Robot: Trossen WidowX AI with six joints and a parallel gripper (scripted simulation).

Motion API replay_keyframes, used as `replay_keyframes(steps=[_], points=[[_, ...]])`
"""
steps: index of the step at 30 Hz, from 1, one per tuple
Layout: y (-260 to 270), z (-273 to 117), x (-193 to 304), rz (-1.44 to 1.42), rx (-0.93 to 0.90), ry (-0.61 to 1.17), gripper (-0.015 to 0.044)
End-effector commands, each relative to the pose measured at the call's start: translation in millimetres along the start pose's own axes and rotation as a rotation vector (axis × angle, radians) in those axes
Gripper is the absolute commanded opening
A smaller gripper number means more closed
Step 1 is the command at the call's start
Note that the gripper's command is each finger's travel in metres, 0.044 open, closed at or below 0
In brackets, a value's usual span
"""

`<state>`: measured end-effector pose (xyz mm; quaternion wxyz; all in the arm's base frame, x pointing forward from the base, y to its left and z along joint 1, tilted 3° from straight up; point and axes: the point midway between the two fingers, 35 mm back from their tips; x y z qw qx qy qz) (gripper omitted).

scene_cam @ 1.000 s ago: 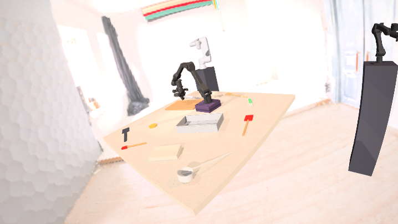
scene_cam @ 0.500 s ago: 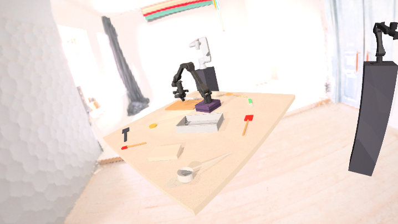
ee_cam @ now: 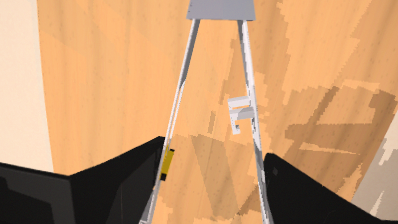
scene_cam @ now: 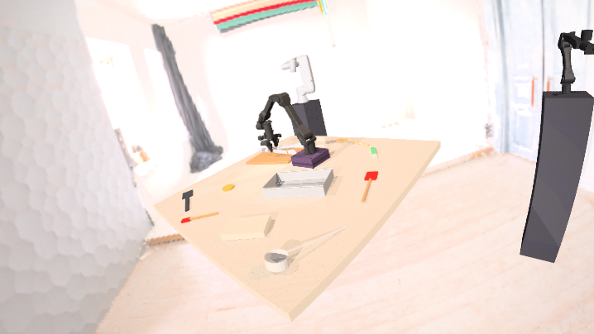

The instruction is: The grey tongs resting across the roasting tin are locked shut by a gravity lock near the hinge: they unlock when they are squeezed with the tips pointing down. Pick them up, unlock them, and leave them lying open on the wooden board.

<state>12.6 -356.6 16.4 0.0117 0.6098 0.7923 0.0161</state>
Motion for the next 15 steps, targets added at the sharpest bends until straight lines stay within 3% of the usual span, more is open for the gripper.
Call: replay_keyframes(steps=[1, 4, 9, 15], points=[[0, 0, 1, 0.002, -0.001, 0.002, 0.0375], [0, 0, 1, 0.002, -0.001, 0.002, 0.0440], [16, -7, -3, 0.003, -0.001, 0.002, 0.0440], [99, -41, -6, 0.002, -0.007, -0.001, 0.0440]])
Point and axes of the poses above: the point midway between the two fingers, 35 mm back from their tips, its own z axis out along the fingers, its own y axis across the jaws, x = y × z, and after that the axes turned 2 degrees about z, right-handed
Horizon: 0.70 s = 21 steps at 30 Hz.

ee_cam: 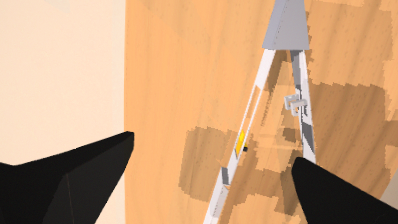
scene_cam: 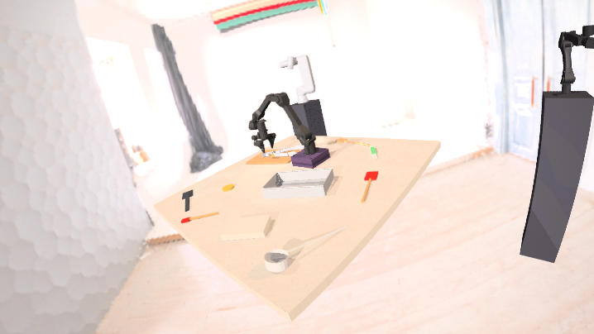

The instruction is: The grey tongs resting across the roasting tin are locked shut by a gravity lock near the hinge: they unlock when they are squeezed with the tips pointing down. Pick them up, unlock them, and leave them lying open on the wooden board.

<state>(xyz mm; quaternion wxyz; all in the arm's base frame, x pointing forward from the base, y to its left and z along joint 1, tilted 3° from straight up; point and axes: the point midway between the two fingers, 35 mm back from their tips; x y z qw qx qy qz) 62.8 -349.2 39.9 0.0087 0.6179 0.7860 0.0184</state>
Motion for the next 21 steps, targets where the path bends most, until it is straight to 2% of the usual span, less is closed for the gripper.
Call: replay_keyframes(steps=[1, 5, 11, 17, 21], points=[[64, -26, 3, -0.019, -0.010, -0.010, 0.0440], [100, -42, 13, -0.017, -0.014, -0.007, 0.0440], [100, -45, 13, -0.018, -0.014, -0.008, 0.0440], [98, -91, 15, -0.034, -0.016, -0.019, 0.0440], [98, -93, 16, -0.035, -0.016, -0.020, 0.0440]])
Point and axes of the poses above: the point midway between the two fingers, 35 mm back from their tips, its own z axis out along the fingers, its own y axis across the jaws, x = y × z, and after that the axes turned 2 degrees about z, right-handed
